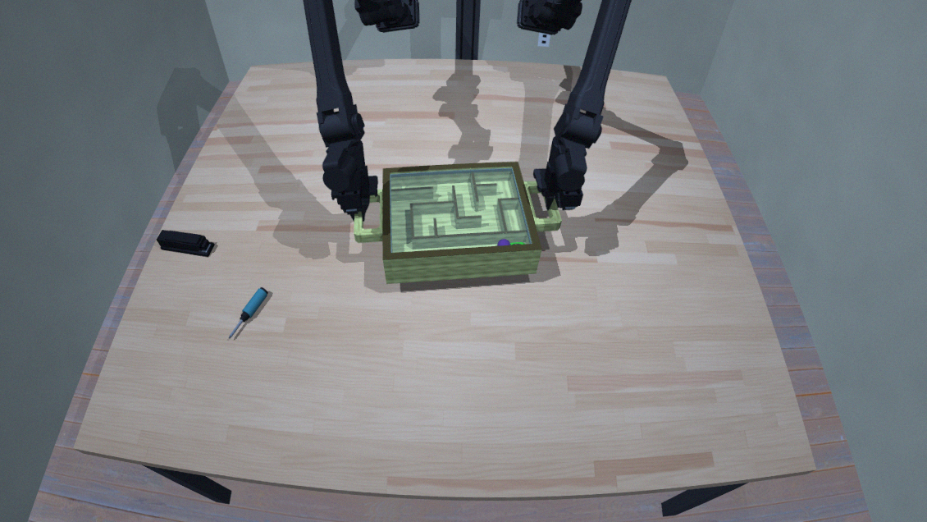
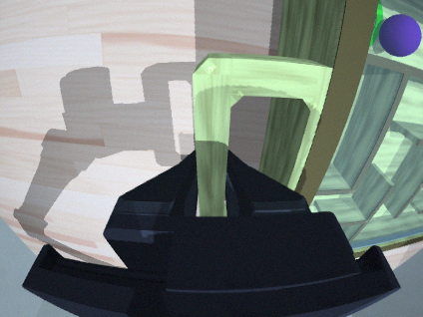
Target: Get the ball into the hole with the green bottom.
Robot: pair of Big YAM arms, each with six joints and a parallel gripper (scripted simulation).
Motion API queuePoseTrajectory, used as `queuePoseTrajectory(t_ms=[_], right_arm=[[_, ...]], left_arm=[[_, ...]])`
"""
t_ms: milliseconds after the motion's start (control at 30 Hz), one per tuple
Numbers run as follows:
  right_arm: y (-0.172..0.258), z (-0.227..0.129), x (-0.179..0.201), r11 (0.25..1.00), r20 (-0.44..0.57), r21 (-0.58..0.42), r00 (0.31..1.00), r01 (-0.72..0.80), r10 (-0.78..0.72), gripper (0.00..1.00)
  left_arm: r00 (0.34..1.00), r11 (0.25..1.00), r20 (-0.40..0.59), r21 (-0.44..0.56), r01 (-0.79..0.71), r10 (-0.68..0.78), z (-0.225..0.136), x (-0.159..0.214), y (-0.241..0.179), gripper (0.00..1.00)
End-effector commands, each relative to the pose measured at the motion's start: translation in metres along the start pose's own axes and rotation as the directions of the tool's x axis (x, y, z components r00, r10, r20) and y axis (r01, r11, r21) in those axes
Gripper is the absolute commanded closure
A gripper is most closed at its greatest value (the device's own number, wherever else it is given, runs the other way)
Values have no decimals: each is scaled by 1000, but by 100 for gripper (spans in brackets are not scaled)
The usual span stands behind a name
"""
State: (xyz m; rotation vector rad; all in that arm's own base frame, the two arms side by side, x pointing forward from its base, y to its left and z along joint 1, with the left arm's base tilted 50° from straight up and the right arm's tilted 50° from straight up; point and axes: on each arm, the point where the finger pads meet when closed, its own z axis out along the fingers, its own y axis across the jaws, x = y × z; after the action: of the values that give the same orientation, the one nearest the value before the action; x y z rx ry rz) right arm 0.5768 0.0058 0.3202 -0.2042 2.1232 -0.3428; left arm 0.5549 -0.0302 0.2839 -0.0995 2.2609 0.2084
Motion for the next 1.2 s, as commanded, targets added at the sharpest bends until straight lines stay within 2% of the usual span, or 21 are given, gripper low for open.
queuePoseTrajectory(t_ms=[0, 67, 100, 167, 233, 267, 300, 333, 367, 400, 433, 567, 600, 633, 667, 733, 767, 833, 967, 1000, 1167], right_arm=[[-31, -44, -52, 999, 135, 38, 991, -9, 4, 100], [-33, -36, -45, 1000, 92, 2, 996, -5, 5, 100], [-34, -35, -50, 1000, 135, 4, 991, -7, 7, 100], [-30, -31, -45, 1000, 91, -22, 996, -4, 6, 100], [-28, -29, -51, 999, 136, -31, 991, -4, 8, 100], [-19, -32, -54, 999, 153, -35, 988, 2, 3, 100], [-5, -29, -39, 999, 136, -45, 991, 14, -8, 100], [-9, -34, -58, 998, 148, -50, 988, -28, 35, 100], [-6, -33, -51, 998, 96, -49, 995, -26, 31, 100], [-6, -34, -52, 999, 112, -47, 993, -25, 30, 100], [-6, -35, -58, 999, 155, -44, 987, -28, 34, 100], [-8, -36, -57, 999, 153, -34, 988, -27, 32, 100], [2, -37, -40, 1000, 155, -15, 988, -5, 7, 100], [-1, -44, -53, 1000, 109, -12, 994, -26, 27, 100], [4, -40, -40, 1000, 124, -6, 992, -22, 23, 100], [4, -44, -40, 1000, 163, 14, 987, 3, -5, 100], [-1, -38, -49, 999, 136, -22, 990, -25, 28, 100], [-13, -41, -47, 999, 134, -6, 990, -33, 33, 100], [-7, -44, -50, 1000, 135, -11, 991, 8, -6, 100], [-20, -38, -53, 1000, 151, 10, 989, -7, 6, 100], [-23, -33, -51, 1000, 145, 14, 989, -7, 5, 100]], left_arm=[[991, 998, 131, 53, 30, -37, -45, -47, -22, 100], [996, 999, 85, 20, 35, -36, -56, -42, -24, 100], [996, 1000, 82, 10, 26, -26, -52, -29, -24, 100], [996, 999, 86, -1, 37, -37, -60, -42, -23, 100], [994, 999, 106, -14, 36, -34, -63, -42, -22, 100], [996, 1000, 86, -15, 9, -7, -48, -16, -21, 100], [994, 1000, 106, -10, -2, 3, -46, -20, -18, 100], [995, 1000, 95, -15, 3, -1, -56, -35, -15, 100], [996, 999, 82, -15, 37, -35, -57, -44, -8, 100], [995, 999, 94, -25, 21, -19, -55, -44, 0, 100], [995, 1000, 97, -27, 14, -11, -42, -22, -1, 100], [995, 1000, 95, -19, 18, -16, -41, -22, -2, 100], [991, 1000, 132, 1, 3, -3, -36, -25, 3, 100], [995, 1000, 95, 11, 17, -18, -44, -46, 6, 100], [993, 1000, 120, 17, 11, -13, -38, -38, 5, 100], [991, 1000, 135, 28, 0, -4, -29, -23, 5, 100], [993, 1000, 113, 15, 25, -27, -49, -38, -6, 100], [991, 999, 135, 31, 10, -14, -51, -46, -16, 100], [992, 999, 122, 31, 20, -24, -52, -44, -16, 100], [987, 999, 159, 37, 33, -38, -49, -54, -17, 100], [988, 999, 149, 41, 29, -35, -43, -50, -18, 100]])
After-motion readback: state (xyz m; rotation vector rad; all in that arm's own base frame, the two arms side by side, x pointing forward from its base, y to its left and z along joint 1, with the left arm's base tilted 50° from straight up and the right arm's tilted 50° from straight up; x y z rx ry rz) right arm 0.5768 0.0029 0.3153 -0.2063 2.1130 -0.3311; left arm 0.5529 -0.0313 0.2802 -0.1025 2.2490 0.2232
